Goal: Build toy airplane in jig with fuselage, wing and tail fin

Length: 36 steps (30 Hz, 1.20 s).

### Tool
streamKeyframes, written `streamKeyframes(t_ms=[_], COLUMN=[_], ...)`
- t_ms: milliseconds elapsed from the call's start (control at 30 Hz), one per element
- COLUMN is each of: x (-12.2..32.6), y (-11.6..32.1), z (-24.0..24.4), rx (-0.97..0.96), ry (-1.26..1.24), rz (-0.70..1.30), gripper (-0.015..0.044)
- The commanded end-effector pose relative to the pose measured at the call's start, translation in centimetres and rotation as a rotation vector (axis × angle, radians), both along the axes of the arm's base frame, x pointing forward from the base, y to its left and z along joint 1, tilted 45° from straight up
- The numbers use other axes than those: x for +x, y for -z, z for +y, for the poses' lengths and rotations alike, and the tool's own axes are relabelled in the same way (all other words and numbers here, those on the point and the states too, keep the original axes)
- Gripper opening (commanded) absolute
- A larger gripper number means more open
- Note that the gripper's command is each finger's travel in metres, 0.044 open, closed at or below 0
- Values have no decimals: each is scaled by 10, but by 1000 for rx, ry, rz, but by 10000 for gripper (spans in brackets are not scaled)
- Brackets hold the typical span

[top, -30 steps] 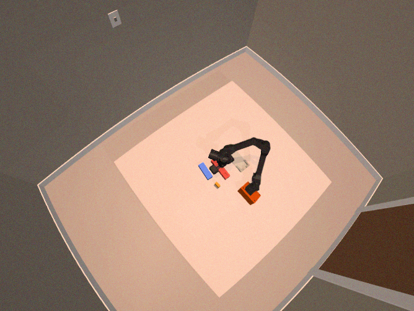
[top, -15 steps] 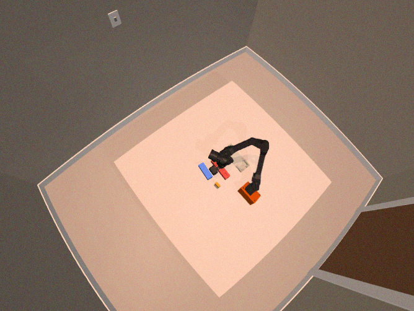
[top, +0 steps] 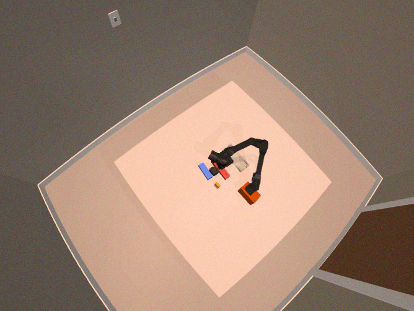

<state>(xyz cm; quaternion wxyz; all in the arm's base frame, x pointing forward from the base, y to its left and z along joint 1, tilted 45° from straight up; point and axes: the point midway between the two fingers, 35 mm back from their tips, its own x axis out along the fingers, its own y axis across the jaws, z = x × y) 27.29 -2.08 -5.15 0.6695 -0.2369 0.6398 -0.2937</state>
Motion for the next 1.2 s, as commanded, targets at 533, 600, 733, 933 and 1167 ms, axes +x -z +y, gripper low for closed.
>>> streamKeyframes(t_ms=[533,600,733,933,1167], x=[4,4,6,7,6], y=[-12,-16,-23,-36,-51], z=[16,20,29,42,57], rx=[-1,0,3,5,5], ry=[-6,-7,-7,-8,-7], rz=[7,7,7,8,8], gripper=[0,0,0,0,0])
